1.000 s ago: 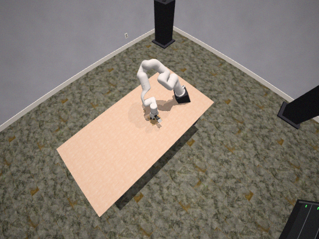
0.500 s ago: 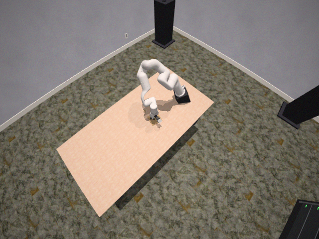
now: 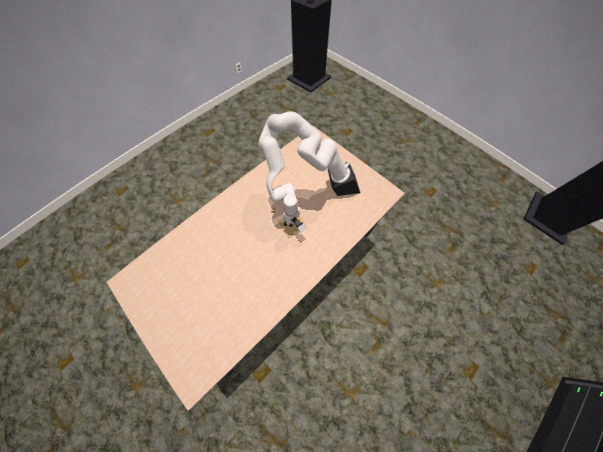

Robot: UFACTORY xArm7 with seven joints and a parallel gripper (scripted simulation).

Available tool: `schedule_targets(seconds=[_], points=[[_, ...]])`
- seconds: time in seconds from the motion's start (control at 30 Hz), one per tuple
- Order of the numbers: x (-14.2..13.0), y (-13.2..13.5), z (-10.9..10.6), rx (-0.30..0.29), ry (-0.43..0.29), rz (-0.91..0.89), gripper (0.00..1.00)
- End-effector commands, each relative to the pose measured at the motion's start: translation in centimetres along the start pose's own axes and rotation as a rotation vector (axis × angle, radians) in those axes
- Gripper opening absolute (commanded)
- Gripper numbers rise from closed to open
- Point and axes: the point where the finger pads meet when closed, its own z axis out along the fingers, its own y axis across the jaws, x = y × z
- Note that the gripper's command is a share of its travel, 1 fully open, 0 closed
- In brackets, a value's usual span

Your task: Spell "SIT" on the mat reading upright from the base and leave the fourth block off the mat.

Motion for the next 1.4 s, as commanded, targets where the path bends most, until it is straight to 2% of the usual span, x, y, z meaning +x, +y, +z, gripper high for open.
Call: schedule_targets(seconds=[0.0, 0.37, 0.4, 0.47, 0.5, 0.67, 0.7, 0.83, 0.87, 1.37], points=[[0.05, 0.09, -0.06, -0.002, 0.000, -0.001, 0.21], [0.05, 0.09, -0.06, -0.002, 0.000, -0.001, 0.21], [0.05, 0.09, -0.06, -0.002, 0.000, -0.001, 0.26], [0.05, 0.09, -0.06, -0.002, 0.000, -0.001, 0.26], [0.05, 0.09, -0.06, -0.002, 0.000, -0.001, 0.30], [0.05, 0.09, -0.06, -0.002, 0.000, -0.001, 0.34], [0.05, 0.09, -0.06, -0.002, 0.000, -0.001, 0.38], [0.05, 0.09, -0.06, -0.002, 0.000, -0.001, 0.38], [0.05, 0.09, -0.06, -0.002, 0.000, -0.001, 0.42], [0.05, 0.08, -0.58, -0.002, 0.000, -0.001, 0.42]])
